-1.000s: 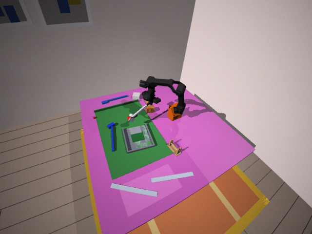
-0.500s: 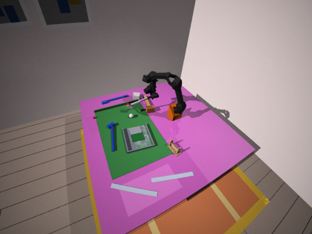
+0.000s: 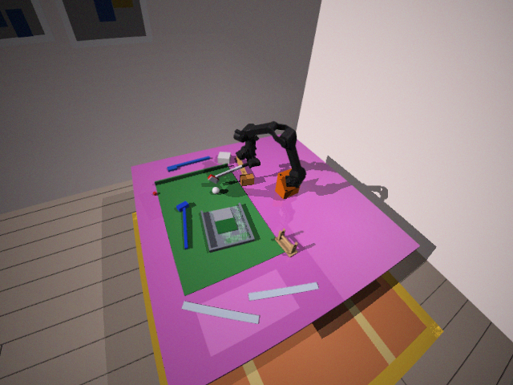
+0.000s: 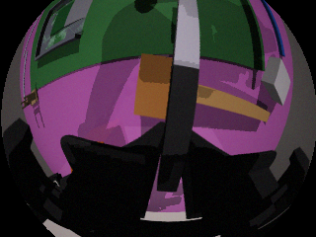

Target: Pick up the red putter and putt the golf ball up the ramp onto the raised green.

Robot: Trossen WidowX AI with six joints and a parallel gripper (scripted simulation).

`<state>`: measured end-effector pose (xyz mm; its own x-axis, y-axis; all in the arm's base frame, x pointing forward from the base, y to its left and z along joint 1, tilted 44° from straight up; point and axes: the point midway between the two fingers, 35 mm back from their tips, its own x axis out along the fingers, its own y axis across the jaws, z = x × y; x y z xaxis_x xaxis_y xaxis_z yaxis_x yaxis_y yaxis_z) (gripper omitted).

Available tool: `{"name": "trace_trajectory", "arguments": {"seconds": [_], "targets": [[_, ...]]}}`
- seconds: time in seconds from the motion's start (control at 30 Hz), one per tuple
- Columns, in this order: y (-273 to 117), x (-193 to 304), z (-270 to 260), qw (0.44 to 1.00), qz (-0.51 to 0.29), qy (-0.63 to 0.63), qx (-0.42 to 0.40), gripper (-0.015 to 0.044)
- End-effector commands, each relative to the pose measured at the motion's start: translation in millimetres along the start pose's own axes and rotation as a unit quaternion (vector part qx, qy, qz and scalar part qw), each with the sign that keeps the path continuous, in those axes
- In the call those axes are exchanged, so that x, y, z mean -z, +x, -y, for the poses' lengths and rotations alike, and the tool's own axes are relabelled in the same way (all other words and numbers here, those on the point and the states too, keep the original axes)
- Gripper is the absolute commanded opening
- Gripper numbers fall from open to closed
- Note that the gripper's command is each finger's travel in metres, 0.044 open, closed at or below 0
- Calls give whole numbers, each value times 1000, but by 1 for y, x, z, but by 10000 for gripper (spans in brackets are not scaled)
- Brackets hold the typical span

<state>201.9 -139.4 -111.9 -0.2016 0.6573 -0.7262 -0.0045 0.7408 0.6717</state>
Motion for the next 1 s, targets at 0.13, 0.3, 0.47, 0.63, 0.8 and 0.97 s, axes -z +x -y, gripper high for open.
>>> {"name": "trace_trajectory", "arguments": {"seconds": [0.13, 0.3, 0.47, 0.63, 0.8, 0.97], "targets": [[7, -2, 1, 1000, 9, 3, 3, 0], [15, -3, 1, 1000, 9, 3, 3, 0], [23, -3, 1, 1000, 9, 2, 3, 0], [30, -3, 1, 1000, 9, 2, 3, 0], [27, -2, 1, 1000, 4, -1, 4, 0], [27, -2, 2, 1000, 4, -1, 4, 0]]}}
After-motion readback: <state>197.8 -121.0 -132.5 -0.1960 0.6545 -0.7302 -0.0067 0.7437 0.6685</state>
